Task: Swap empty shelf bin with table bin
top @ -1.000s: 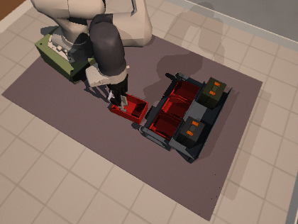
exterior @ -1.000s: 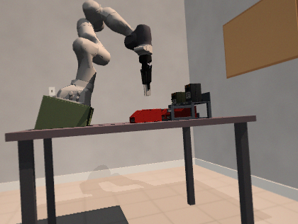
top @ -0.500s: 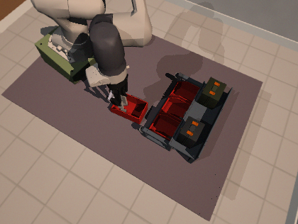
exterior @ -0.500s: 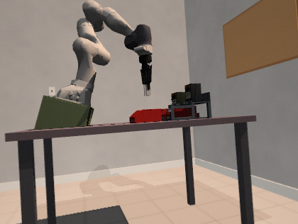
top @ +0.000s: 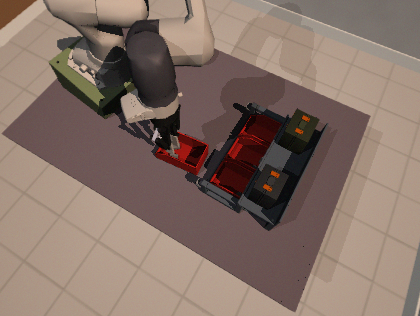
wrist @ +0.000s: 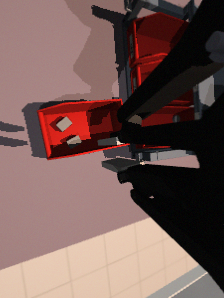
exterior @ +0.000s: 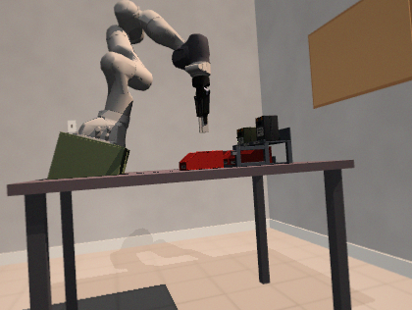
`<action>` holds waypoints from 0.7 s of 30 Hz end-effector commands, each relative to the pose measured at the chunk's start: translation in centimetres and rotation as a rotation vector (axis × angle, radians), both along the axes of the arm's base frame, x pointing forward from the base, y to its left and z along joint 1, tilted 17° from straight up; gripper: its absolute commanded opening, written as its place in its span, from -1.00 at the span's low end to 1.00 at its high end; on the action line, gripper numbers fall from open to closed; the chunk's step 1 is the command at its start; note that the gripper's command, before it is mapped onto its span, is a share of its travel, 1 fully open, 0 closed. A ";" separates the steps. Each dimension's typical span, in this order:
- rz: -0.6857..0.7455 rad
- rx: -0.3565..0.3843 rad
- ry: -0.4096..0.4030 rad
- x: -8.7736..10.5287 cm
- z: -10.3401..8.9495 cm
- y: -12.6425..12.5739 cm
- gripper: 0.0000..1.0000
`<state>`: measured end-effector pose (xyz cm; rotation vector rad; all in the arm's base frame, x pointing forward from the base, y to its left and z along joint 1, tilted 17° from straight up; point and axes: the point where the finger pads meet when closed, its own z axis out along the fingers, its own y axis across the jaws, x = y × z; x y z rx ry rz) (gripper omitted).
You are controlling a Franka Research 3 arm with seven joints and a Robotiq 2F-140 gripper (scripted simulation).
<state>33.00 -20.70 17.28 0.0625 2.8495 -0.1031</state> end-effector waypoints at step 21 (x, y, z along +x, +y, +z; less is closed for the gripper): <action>0.004 -0.002 -0.001 0.9 -2.8 -0.3 -0.69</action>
